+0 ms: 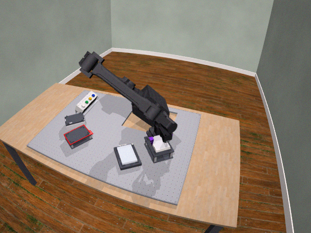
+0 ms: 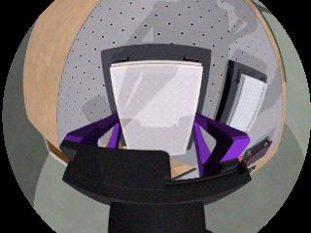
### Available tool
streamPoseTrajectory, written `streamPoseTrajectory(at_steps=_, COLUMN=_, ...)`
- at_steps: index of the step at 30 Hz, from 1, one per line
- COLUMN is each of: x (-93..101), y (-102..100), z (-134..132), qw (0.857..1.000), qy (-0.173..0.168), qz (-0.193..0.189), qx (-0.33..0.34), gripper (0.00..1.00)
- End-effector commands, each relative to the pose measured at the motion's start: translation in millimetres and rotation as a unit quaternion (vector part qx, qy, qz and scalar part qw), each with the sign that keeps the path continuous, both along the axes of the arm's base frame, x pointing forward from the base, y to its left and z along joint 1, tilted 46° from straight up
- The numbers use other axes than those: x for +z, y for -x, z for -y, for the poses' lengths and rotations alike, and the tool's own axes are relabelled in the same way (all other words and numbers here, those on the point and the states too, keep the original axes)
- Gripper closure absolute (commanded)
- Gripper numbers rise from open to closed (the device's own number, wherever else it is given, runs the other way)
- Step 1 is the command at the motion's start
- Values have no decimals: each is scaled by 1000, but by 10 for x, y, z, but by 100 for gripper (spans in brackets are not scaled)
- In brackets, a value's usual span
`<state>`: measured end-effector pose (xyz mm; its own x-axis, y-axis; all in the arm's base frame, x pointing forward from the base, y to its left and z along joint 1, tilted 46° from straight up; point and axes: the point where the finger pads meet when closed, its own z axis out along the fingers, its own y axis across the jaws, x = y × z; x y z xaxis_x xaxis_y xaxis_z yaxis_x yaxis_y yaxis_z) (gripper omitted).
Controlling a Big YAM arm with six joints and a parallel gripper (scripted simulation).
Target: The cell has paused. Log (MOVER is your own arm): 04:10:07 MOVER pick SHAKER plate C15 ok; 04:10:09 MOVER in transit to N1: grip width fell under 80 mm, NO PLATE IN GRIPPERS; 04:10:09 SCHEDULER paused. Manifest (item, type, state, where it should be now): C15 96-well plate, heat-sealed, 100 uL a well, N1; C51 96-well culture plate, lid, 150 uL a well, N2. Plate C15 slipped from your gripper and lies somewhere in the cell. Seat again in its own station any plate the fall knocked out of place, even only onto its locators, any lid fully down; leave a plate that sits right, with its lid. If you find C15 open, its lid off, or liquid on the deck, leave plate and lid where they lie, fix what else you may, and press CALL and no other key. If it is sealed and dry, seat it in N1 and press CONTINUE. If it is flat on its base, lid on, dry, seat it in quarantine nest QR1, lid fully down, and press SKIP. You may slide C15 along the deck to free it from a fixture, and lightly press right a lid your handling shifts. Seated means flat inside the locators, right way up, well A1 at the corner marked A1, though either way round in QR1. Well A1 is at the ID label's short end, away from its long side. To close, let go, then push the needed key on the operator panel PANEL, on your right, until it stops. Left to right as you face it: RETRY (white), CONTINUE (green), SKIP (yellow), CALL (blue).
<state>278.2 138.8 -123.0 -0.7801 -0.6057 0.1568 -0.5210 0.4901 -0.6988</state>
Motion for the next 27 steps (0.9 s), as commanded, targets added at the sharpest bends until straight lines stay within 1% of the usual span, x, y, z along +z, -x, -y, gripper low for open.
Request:
streamPoseTrajectory(at_steps=1, x=-20, y=48, z=-50, qw=1000, qy=5, qz=-7, qx=15, gripper=100)
streamPoseTrajectory(at_steps=10, x=-51, y=-27, z=19, qw=1000, qy=0, qz=-2, qx=2, gripper=100)
streamPoseTrajectory(at_steps=19, x=-65, y=-13, z=62, qw=1000, qy=3, qz=-4, qx=1, gripper=100)
streamPoseTrajectory(at_steps=27, x=-78, y=-40, z=54, qw=1000, qy=1, qz=-2, qx=1, gripper=100)
